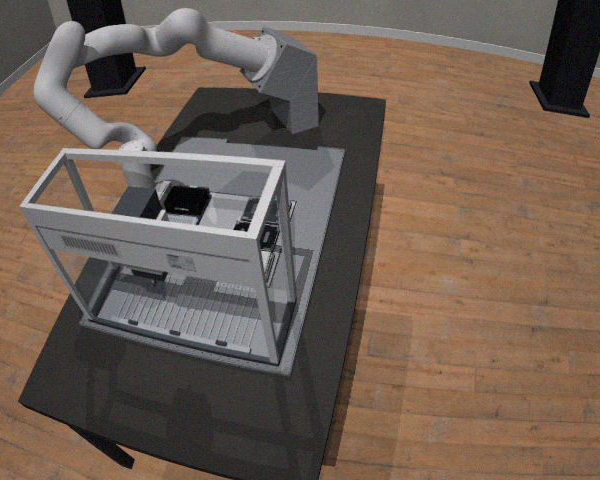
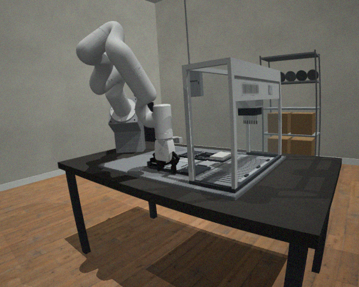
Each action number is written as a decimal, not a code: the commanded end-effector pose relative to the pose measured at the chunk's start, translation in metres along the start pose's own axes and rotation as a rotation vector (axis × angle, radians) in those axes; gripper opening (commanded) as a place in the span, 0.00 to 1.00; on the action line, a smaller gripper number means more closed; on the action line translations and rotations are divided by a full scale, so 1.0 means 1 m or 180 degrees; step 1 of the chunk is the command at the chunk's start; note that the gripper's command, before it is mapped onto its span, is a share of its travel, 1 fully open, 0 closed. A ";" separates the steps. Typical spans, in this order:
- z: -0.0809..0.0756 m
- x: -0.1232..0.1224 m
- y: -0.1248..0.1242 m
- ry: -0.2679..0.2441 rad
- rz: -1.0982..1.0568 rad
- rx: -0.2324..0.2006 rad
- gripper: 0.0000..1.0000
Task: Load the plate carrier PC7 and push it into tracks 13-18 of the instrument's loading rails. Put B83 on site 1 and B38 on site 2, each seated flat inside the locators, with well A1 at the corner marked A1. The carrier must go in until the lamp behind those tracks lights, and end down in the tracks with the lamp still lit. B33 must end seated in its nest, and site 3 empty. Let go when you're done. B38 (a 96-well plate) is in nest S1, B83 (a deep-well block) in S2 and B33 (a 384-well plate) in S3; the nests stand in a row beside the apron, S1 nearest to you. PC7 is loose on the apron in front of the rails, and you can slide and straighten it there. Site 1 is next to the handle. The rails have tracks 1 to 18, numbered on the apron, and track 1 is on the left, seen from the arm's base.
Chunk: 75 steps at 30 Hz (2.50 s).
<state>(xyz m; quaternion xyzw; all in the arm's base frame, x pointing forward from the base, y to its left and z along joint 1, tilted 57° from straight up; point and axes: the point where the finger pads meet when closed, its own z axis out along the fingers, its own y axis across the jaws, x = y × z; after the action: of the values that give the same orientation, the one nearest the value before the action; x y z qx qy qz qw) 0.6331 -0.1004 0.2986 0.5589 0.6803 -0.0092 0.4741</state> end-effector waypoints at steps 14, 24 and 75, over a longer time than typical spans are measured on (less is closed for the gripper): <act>0.000 0.007 0.000 0.0001 0.0001 -0.0003 1.00; 0.000 0.007 0.000 0.0001 0.0001 -0.0003 1.00; 0.000 -0.017 0.000 0.0001 0.0001 -0.0003 1.00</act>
<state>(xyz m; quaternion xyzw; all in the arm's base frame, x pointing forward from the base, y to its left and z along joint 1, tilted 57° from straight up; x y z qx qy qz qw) 0.6319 -0.1116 0.3083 0.5589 0.6803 -0.0091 0.4740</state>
